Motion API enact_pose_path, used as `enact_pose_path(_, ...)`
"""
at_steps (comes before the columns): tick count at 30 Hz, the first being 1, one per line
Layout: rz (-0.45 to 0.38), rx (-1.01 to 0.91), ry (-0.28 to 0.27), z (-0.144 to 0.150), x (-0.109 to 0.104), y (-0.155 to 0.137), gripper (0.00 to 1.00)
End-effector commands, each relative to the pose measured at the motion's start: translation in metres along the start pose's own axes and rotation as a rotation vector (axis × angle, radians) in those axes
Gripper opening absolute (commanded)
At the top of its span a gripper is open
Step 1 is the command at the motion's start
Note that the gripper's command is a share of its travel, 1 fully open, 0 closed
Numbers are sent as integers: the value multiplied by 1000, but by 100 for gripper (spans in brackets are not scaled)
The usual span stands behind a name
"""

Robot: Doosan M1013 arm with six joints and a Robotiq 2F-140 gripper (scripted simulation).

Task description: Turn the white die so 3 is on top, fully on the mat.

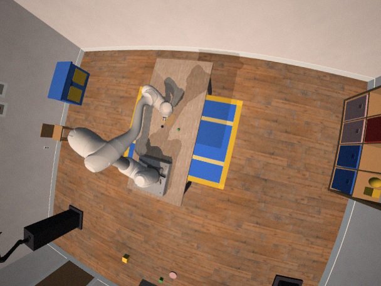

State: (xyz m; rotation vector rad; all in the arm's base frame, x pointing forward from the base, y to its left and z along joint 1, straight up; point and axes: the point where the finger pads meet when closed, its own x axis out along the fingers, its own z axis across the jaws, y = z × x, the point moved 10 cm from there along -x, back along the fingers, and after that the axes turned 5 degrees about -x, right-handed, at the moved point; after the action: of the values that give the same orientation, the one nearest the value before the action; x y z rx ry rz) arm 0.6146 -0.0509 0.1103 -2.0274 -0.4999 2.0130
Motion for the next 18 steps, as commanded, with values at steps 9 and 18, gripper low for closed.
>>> enact_pose_path(9, -162, -5, 15, 2, 2, 23, 9)
enact_pose_path(18, -364, -8, 39, 3, 6, 46, 9)
